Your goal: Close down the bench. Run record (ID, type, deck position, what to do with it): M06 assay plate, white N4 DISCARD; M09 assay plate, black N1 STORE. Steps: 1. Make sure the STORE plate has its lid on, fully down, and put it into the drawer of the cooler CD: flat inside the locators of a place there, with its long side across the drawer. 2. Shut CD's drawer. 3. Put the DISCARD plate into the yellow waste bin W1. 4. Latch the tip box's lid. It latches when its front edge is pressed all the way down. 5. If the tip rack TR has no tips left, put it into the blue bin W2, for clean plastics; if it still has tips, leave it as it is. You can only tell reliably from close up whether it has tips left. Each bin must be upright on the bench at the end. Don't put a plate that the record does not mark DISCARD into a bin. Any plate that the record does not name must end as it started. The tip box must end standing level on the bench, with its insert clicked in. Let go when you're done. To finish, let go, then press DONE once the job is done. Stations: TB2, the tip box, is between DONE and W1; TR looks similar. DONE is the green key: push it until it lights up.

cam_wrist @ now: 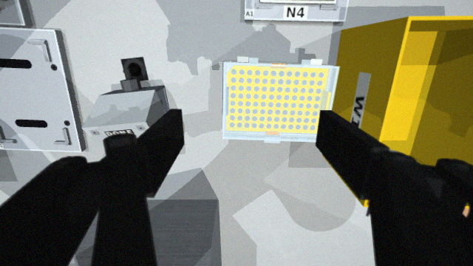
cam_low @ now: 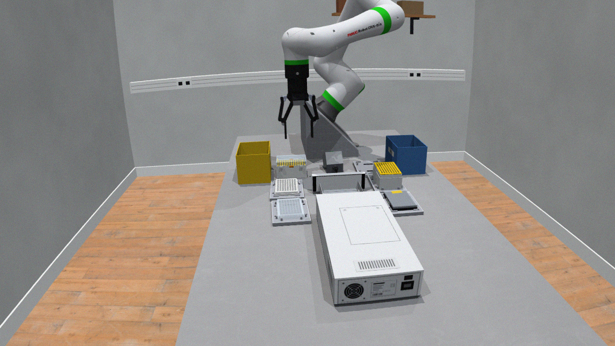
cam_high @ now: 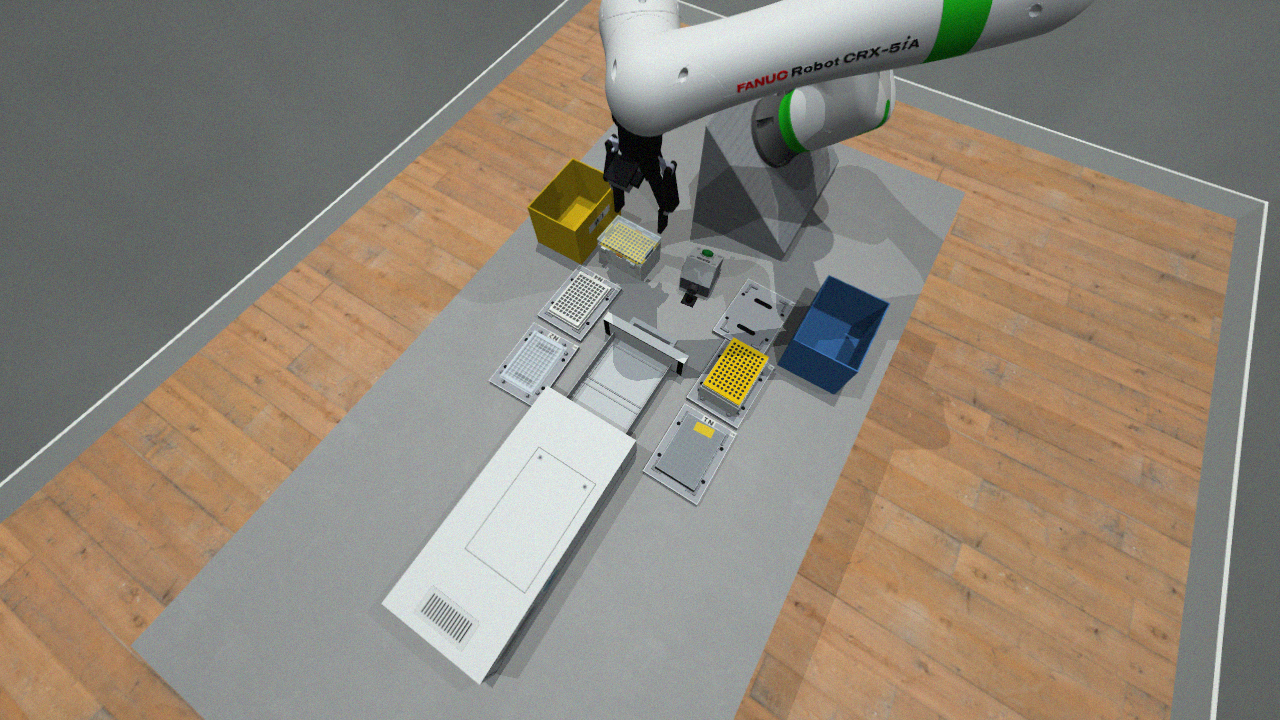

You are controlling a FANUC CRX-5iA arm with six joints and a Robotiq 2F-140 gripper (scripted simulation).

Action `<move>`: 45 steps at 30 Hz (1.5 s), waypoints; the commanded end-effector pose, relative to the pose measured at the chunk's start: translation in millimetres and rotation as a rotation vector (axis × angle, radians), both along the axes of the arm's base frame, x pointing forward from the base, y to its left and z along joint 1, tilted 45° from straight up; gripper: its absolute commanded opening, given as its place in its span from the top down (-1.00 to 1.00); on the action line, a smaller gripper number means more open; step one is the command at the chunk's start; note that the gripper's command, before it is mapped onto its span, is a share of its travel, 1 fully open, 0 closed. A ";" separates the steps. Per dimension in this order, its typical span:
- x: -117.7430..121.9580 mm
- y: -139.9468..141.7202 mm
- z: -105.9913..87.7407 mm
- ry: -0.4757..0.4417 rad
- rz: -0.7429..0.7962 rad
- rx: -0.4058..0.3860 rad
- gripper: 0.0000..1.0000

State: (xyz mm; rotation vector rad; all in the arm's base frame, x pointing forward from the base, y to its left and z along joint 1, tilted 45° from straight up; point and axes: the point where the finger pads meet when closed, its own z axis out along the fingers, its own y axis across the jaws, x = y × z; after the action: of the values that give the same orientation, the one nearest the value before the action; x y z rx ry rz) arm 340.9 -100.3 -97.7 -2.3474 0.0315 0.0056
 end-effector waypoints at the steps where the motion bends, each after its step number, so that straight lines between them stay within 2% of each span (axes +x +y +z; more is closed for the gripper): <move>1: 12.0 6.9 7.7 0.000 0.000 -0.002 -0.40; 45: 123.7 81.3 79.2 -0.001 -0.001 -0.002 -0.40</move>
State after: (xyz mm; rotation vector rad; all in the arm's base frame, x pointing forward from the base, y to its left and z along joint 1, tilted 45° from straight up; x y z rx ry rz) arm 457.2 -22.7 -23.4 -2.3477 0.0317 0.0059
